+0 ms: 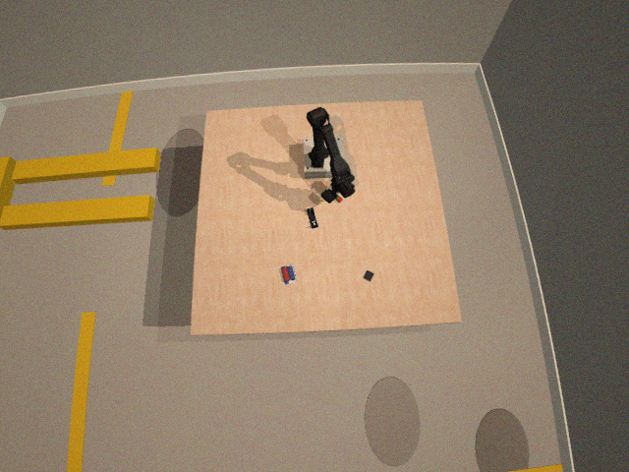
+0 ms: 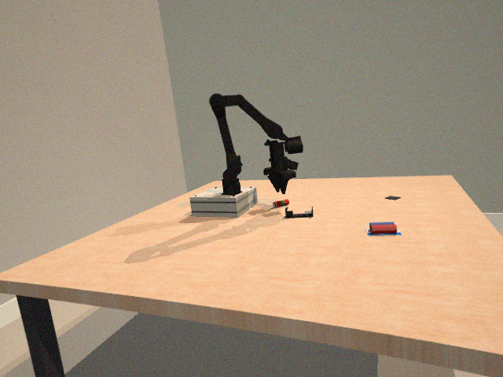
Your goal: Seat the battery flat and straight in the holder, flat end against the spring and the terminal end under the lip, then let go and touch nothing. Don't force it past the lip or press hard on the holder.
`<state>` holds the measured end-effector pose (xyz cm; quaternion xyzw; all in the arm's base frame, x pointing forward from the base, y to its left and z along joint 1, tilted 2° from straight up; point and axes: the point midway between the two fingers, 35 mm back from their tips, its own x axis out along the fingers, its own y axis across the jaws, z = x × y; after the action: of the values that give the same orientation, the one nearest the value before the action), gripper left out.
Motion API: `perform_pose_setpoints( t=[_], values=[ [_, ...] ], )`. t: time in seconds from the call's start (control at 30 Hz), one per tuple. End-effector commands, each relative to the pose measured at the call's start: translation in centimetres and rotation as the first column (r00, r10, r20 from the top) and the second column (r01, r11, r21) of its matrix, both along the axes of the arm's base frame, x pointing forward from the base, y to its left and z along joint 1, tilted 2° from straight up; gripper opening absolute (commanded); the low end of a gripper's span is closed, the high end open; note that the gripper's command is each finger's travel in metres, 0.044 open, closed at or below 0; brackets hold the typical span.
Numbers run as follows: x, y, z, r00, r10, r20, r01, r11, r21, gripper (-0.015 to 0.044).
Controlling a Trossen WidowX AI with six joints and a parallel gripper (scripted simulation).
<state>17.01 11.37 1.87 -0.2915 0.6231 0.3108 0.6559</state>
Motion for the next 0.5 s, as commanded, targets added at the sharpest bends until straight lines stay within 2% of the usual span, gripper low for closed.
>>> perform_pose_setpoints(
  t=[0.0, 0.47],
  values=[
    [-0.2, -0.1, -0.6, 1.000, 0.011, -0.014, -0.011, 1.000, -0.004, 0.0240],
    [-0.1, 0.1, -2.9, 1.000, 0.011, -0.014, -0.011, 1.000, -0.004, 0.0240]
  ],
)
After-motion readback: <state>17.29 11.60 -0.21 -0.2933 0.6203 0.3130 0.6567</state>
